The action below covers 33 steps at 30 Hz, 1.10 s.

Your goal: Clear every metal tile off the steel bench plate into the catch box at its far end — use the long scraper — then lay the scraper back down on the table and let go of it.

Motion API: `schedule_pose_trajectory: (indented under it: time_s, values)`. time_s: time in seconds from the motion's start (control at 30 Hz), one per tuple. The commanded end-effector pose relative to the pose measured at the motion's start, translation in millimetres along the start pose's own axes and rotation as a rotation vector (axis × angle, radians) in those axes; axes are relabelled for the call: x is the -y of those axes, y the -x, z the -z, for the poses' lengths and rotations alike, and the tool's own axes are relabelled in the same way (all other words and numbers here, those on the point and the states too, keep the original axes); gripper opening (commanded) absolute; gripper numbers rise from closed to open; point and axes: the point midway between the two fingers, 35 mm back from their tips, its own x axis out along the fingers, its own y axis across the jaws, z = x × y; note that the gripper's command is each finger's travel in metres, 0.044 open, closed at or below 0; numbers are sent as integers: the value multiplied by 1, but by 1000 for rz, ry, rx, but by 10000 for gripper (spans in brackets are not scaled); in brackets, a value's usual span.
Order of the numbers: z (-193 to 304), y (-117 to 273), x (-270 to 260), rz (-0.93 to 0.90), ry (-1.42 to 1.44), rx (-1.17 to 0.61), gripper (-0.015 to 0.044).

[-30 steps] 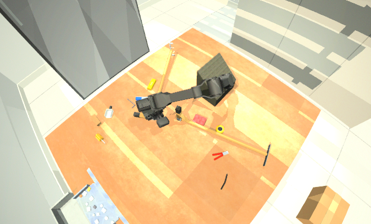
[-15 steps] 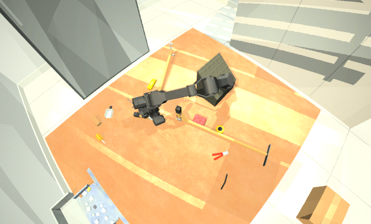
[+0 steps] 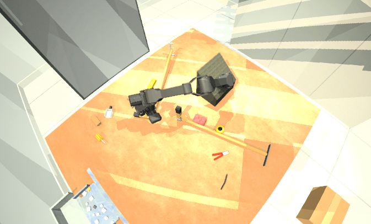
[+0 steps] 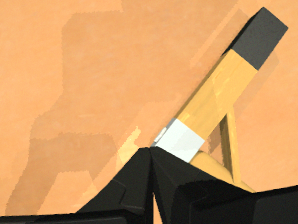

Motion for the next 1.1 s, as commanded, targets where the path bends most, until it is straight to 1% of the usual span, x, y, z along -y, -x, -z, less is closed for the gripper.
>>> schedule_pose_trajectory:
  time_s: [0.0, 1.07]
  values:
    - [-2, -1, 9, 4, -2, -1, 0]
    - [-18, -5, 59, 14, -1, 17, 0]
